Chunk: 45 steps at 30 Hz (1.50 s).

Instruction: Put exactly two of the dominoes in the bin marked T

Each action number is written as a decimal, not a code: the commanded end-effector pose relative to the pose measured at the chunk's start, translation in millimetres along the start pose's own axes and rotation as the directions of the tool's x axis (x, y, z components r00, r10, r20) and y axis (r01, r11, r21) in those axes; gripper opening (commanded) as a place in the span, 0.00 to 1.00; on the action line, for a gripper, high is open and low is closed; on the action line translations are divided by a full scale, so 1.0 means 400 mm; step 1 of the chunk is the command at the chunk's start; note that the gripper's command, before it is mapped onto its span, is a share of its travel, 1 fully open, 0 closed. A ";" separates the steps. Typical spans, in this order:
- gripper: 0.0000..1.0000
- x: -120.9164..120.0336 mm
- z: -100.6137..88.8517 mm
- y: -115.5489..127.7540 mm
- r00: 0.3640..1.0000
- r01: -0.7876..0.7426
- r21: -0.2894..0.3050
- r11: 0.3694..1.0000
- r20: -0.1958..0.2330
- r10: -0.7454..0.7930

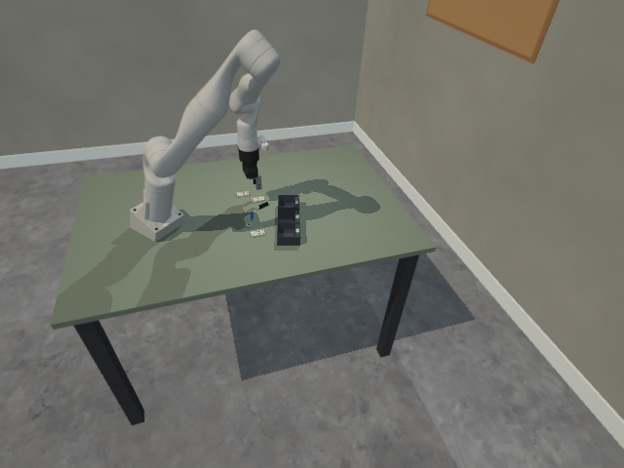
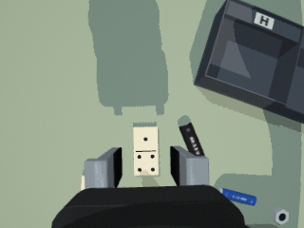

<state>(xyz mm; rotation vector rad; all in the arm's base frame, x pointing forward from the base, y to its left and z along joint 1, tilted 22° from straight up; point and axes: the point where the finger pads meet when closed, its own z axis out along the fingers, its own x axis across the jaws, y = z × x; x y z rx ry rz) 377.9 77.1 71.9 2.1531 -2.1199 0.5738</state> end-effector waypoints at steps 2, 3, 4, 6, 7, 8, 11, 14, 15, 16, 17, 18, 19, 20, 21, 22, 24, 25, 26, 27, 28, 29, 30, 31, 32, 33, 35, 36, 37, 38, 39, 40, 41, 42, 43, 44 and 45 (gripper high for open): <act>0.79 0.000 -0.001 -0.001 1.000 0.000 0.002 1.000 0.001 0.000; 0.79 -0.001 -0.001 -0.001 1.000 0.000 0.001 1.000 0.001 0.000; 0.79 -0.001 -0.001 -0.001 1.000 0.000 0.001 1.000 0.001 0.000; 0.79 -0.001 -0.001 -0.001 1.000 0.000 0.001 1.000 0.001 0.000; 0.79 -0.001 -0.001 -0.001 1.000 0.000 0.001 1.000 0.001 0.000; 0.79 -0.001 -0.001 -0.001 1.000 0.000 0.001 1.000 0.001 0.000; 0.79 -0.001 -0.001 -0.001 1.000 0.000 0.001 1.000 0.001 0.000; 0.79 -0.001 -0.001 -0.001 1.000 0.000 0.001 1.000 0.001 0.000; 0.79 -0.001 -0.001 -0.001 1.000 0.000 0.001 1.000 0.001 0.000; 0.79 -0.001 -0.001 -0.001 1.000 0.000 0.001 1.000 0.001 0.000; 0.79 -0.001 -0.001 -0.001 1.000 0.000 0.001 1.000 0.001 0.000; 0.79 -0.001 -0.001 -0.001 1.000 0.000 0.001 1.000 0.001 0.000; 0.79 0.000 0.009 -0.002 1.000 0.000 0.001 1.000 0.001 0.000; 0.79 0.000 0.018 -0.001 1.000 0.000 0.001 1.000 0.001 0.000; 0.79 0.000 0.028 -0.001 1.000 0.000 0.001 1.000 0.001 0.000; 0.79 0.000 0.039 0.000 1.000 0.000 0.001 1.000 0.001 0.000; 0.79 0.000 0.059 0.002 1.000 0.000 0.001 1.000 0.001 0.000; 0.79 0.000 0.069 0.004 1.000 0.000 0.001 1.000 0.001 0.000; 0.79 -0.001 0.079 0.005 1.000 0.000 0.001 1.000 0.001 0.000; 0.79 -0.001 0.089 0.006 1.000 0.000 0.001 1.000 0.001 0.000; 0.79 -0.001 0.099 0.008 1.000 0.000 0.001 1.000 0.001 0.000; 0.79 -0.001 0.109 0.009 1.000 0.000 0.001 1.000 0.001 0.000; 0.79 -0.002 0.119 0.010 1.000 0.000 0.001 1.000 0.001 0.000; 0.79 -0.002 0.129 0.011 1.000 0.000 0.001 1.000 0.001 0.000; 0.79 -0.002 0.136 0.012 1.000 0.000 0.001 1.000 0.001 0.000; 0.79 -0.002 0.136 0.012 1.000 0.000 0.001 1.000 0.001 0.000; 0.79 -0.002 0.136 0.012 1.000 0.000 0.001 1.000 0.001 0.000; 0.79 -0.003 0.136 0.012 1.000 0.000 0.001 1.000 0.001 0.000; 0.79 -0.003 0.136 0.012 1.000 0.000 0.001 1.000 0.001 0.000; 0.79 -0.003 0.136 0.011 1.000 0.000 0.001 1.000 0.001 0.000; 0.79 -0.003 0.136 0.010 1.000 0.000 0.001 1.000 0.001 0.000; 0.79 -0.003 0.136 0.009 1.000 0.000 0.001 1.000 0.001 0.000; 0.79 -0.003 0.136 0.008 1.000 0.000 0.002 1.000 0.001 0.000; 0.79 -0.003 0.136 0.007 1.000 0.000 0.002 1.000 0.001 0.000; 0.79 -0.003 0.136 0.006 1.000 0.000 0.002 1.000 0.001 0.000; 0.79 -0.003 0.136 0.006 1.000 0.000 0.002 1.000 0.001 0.000; 0.79 -0.002 0.136 0.005 1.000 0.000 0.002 1.000 0.001 0.000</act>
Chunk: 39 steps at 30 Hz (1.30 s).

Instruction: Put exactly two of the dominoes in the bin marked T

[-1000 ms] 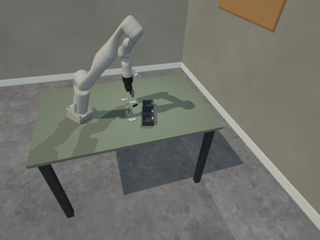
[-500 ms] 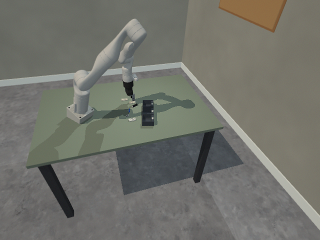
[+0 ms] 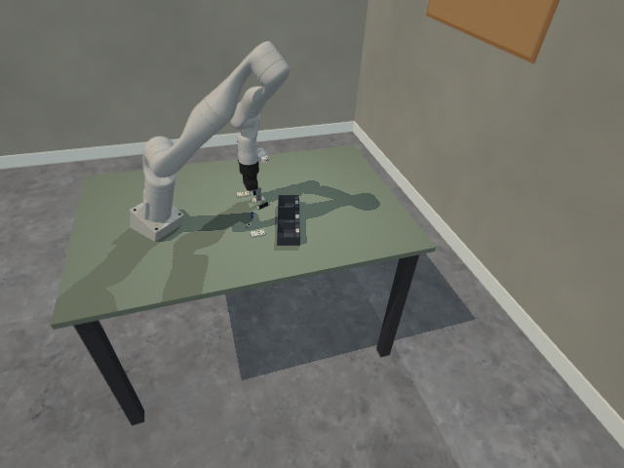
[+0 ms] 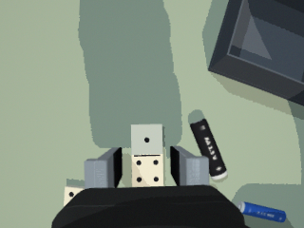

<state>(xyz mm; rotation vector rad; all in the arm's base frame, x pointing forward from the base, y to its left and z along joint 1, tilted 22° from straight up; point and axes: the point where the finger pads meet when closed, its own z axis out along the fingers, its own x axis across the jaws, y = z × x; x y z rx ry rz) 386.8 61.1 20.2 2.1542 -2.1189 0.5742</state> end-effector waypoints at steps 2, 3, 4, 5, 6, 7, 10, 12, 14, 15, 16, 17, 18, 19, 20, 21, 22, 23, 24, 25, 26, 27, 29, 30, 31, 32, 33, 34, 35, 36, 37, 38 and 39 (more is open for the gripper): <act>0.79 0.000 -0.001 -0.004 1.000 -0.001 0.001 1.000 0.001 0.001; 0.79 0.000 -0.001 -0.005 1.000 -0.001 0.001 1.000 0.001 0.001; 0.79 0.000 -0.001 -0.005 1.000 -0.001 0.001 1.000 0.001 0.001; 0.79 0.000 -0.001 -0.005 1.000 -0.001 0.001 1.000 0.001 0.001; 0.79 0.000 -0.001 -0.005 1.000 -0.001 0.001 1.000 0.001 0.001; 0.79 0.001 0.002 -0.006 1.000 -0.001 0.001 1.000 0.001 0.001; 0.79 0.001 0.012 -0.007 1.000 -0.001 0.001 1.000 0.001 0.001; 0.79 0.001 0.019 -0.006 1.000 -0.001 0.001 1.000 0.001 0.001; 0.79 0.001 0.026 -0.006 1.000 -0.001 0.001 1.000 0.001 0.001; 0.79 0.001 0.029 -0.005 1.000 -0.001 0.001 1.000 0.001 0.001; 0.79 0.001 0.029 -0.005 1.000 -0.001 0.001 1.000 0.001 0.001; 0.79 0.001 0.029 -0.005 1.000 -0.001 0.001 1.000 0.001 0.001; 0.79 0.001 0.029 -0.004 1.000 -0.001 0.001 1.000 0.001 0.001; 0.79 0.001 0.029 -0.004 1.000 -0.001 0.001 1.000 0.001 0.001; 0.79 0.001 0.029 -0.004 1.000 -0.001 0.001 1.000 0.001 0.001; 0.79 0.001 0.029 -0.005 1.000 -0.001 0.001 1.000 0.001 0.001; 0.79 0.001 0.029 -0.005 1.000 -0.001 0.001 1.000 0.001 0.001; 0.79 0.001 0.029 -0.005 1.000 -0.001 0.001 1.000 0.001 0.001; 0.79 0.001 0.029 -0.005 1.000 -0.001 0.001 1.000 0.001 0.001; 0.79 0.001 0.029 -0.005 1.000 -0.001 0.001 1.000 0.001 0.001; 0.79 0.001 0.029 -0.006 1.000 -0.001 0.001 1.000 0.001 0.001; 0.79 0.001 0.029 -0.006 1.000 -0.001 0.001 1.000 0.001 0.001; 0.79 0.001 0.029 -0.007 1.000 -0.001 0.001 1.000 0.001 0.001; 0.49 0.001 0.029 -0.007 1.000 -0.001 0.001 1.000 0.001 0.001; 0.49 0.001 0.029 -0.007 1.000 -0.001 0.001 1.000 0.001 0.001; 0.49 0.001 0.029 -0.007 1.000 -0.001 0.001 1.000 0.001 0.001; 0.49 0.001 0.029 -0.007 1.000 -0.001 0.001 1.000 0.001 0.001; 0.49 0.001 0.029 -0.007 1.000 -0.001 0.001 1.000 0.001 0.001; 0.49 0.001 0.029 -0.007 1.000 -0.001 0.001 1.000 0.001 0.001; 0.49 0.001 0.029 -0.007 1.000 -0.001 0.001 1.000 0.001 0.001; 0.49 0.001 0.029 -0.007 1.000 -0.001 0.001 1.000 0.001 0.001; 0.49 0.001 0.029 -0.007 1.000 -0.001 0.001 1.000 0.001 0.001; 0.49 0.001 0.029 -0.007 1.000 -0.001 0.001 1.000 0.001 0.001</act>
